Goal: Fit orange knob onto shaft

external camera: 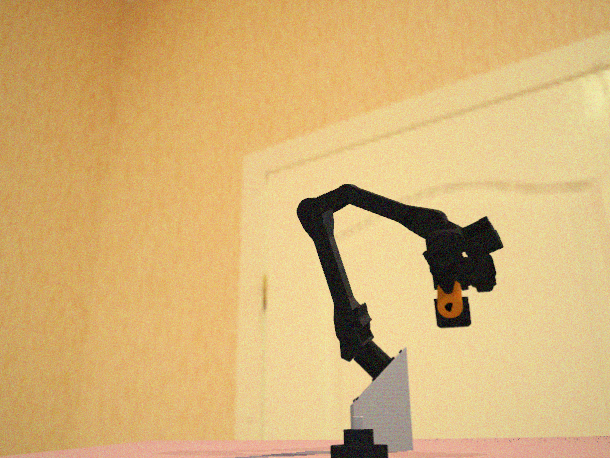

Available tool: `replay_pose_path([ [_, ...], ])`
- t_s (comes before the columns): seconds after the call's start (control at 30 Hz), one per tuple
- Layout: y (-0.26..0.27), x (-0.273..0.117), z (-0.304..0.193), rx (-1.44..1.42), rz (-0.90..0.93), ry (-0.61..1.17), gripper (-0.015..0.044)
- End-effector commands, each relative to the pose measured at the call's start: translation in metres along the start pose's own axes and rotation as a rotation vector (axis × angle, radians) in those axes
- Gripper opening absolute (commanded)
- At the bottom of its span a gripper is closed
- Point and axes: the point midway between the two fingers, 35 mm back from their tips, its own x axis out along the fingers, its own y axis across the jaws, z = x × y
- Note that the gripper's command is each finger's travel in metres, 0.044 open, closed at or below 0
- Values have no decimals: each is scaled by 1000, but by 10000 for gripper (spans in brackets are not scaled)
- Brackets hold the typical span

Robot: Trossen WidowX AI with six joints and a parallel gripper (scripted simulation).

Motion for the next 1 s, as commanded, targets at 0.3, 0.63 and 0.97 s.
replay_pose_path([
  [0.3, 11, 24, 1, 2, 267, 3, 0],
  [0.63, 22, 43, 0, 3, 484, 4, 0],
  [0.97, 33, 63, 0, 4, 700, 5, 0],
])
